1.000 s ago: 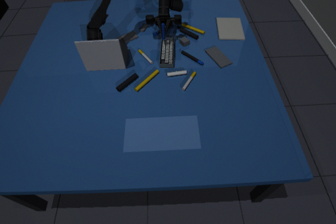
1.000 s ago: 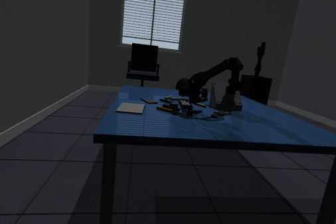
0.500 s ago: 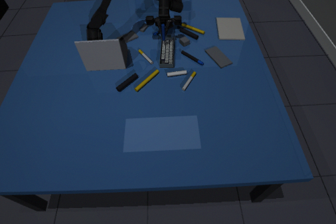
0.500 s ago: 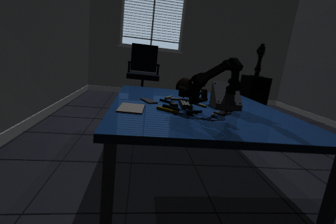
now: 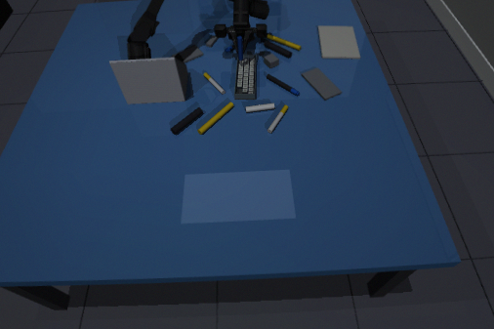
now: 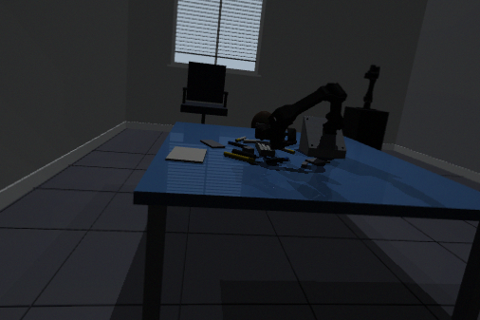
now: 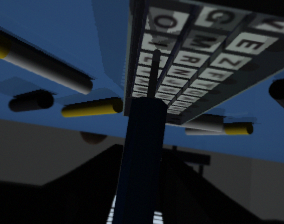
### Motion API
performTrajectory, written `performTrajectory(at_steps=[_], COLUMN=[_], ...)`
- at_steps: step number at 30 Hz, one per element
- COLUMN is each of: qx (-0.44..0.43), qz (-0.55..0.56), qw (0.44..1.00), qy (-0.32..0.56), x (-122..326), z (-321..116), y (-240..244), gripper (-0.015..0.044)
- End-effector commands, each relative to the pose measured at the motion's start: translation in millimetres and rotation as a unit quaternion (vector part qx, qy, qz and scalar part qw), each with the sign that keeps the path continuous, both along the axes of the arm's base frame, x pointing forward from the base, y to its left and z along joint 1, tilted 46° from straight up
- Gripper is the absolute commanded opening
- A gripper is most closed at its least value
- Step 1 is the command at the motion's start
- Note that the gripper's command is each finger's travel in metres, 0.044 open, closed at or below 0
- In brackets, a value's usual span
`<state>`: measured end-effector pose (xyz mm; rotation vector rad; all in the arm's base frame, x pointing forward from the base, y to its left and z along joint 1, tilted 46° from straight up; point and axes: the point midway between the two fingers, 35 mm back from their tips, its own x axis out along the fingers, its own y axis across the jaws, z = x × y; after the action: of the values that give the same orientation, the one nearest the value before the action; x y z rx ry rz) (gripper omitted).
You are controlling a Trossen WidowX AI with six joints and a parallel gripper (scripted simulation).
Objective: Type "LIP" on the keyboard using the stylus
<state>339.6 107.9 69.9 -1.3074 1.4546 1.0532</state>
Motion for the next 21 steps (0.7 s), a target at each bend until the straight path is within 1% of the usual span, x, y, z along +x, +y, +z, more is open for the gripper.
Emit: performTrajectory(at_steps=[1,21], qx=[0.002,0.002], qz=[-0.002,-0.002], qw=[1.000,1.000], qy=[0.000,0.000], x=[-0.1,0.0], z=[-2.0,-3.8], y=[2.7,4.7], gripper=[0.0081,0.0081])
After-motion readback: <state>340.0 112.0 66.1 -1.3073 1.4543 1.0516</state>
